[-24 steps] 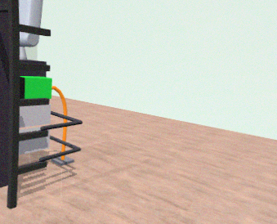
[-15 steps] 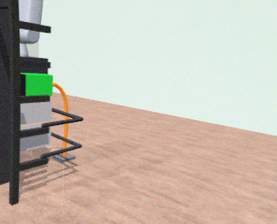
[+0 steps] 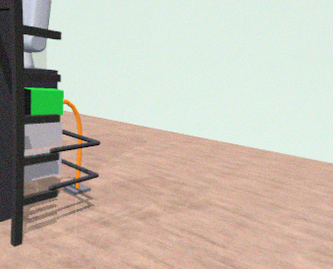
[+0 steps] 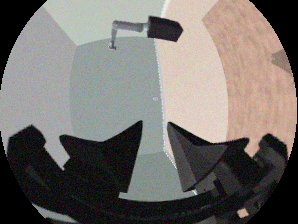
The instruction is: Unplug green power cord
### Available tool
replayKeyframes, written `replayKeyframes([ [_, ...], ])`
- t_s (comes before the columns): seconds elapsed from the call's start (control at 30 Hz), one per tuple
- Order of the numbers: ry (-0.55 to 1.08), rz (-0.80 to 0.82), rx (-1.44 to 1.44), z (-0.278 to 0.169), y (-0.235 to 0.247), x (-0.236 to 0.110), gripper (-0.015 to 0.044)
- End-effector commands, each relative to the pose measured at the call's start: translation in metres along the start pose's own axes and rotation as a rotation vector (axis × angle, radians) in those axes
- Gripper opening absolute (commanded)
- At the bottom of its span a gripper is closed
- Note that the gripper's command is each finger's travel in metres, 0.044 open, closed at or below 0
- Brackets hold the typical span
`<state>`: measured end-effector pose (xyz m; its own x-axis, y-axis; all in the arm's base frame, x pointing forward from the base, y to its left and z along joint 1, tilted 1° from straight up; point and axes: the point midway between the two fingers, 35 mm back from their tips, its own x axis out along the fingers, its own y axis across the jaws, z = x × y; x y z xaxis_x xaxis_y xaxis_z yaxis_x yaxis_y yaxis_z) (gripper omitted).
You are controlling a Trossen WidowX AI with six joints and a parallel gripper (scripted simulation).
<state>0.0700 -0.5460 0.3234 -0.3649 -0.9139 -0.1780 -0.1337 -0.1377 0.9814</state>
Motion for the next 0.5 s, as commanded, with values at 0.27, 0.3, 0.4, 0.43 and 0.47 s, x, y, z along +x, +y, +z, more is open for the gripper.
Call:
replayKeyframes([
  [0.27,0.53,-0.076,-0.852,-0.137,-0.077,-0.137,0.016],
  [0.3,0.579,-0.068,-0.923,-0.145,-0.084,-0.151,0.016],
  [0.4,0.726,-0.026,-1.134,-0.166,-0.105,-0.195,0.016],
  [0.43,0.776,-0.007,-1.204,-0.171,-0.112,-0.21,0.016],
  [0.47,0.826,0.015,-1.272,-0.176,-0.119,-0.225,0.016],
])
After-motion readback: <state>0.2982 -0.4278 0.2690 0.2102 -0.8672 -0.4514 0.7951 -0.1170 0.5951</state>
